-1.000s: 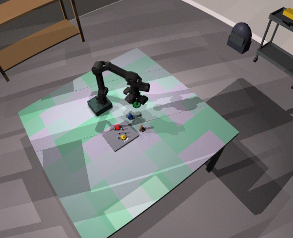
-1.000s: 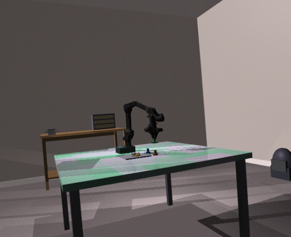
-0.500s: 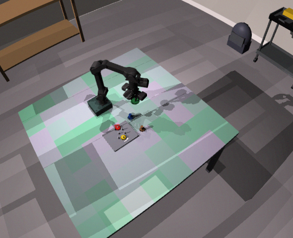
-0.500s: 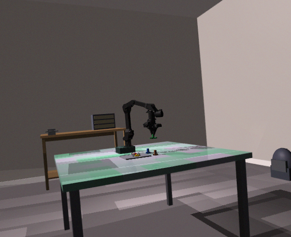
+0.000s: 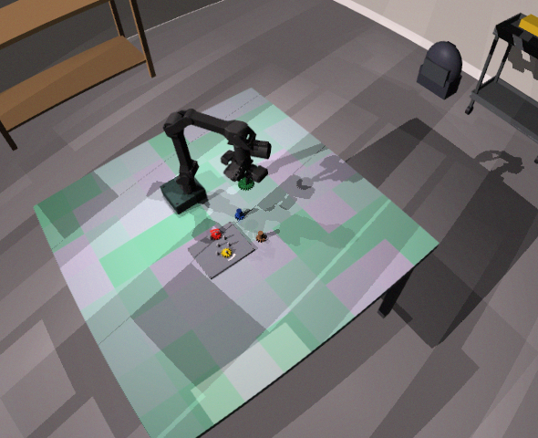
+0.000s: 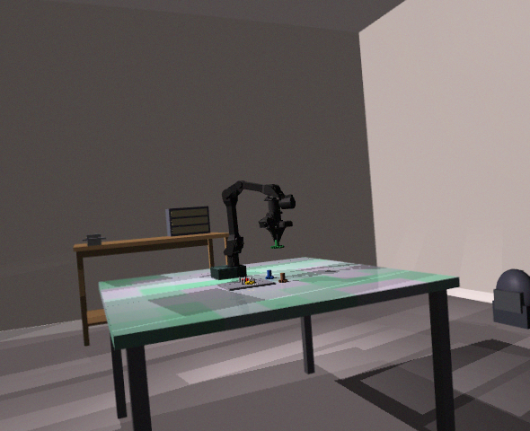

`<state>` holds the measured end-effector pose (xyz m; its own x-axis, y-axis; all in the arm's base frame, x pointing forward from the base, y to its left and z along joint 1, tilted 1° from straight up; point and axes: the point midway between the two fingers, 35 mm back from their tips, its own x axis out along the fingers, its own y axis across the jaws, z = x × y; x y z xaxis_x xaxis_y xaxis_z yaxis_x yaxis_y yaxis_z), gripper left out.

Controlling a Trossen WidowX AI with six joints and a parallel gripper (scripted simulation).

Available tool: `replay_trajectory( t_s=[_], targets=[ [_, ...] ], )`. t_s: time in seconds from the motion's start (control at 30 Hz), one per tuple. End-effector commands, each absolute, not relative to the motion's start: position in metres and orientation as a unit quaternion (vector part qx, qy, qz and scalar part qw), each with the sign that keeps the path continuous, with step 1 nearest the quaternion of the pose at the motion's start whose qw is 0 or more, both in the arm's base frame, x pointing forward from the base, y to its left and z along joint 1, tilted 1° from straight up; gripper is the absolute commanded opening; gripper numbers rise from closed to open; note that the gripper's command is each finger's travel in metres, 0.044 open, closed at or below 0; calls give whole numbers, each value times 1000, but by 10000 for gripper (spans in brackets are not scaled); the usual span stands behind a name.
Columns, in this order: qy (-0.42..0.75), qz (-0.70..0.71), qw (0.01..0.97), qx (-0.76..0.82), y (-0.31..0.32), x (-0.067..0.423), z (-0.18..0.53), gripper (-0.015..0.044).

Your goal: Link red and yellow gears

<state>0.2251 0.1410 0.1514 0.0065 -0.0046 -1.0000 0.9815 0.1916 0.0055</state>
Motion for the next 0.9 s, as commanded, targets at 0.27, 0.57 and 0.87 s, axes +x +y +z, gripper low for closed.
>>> replay_trajectory(
  t_s=[0.27, 0.57, 0.87],
  targets=[
    [540, -447, 553, 451, 123, 243, 145, 0],
    [540, -446, 553, 451, 108, 254, 139, 0],
    [541, -445, 553, 451, 93, 264, 133, 0]
  ],
)
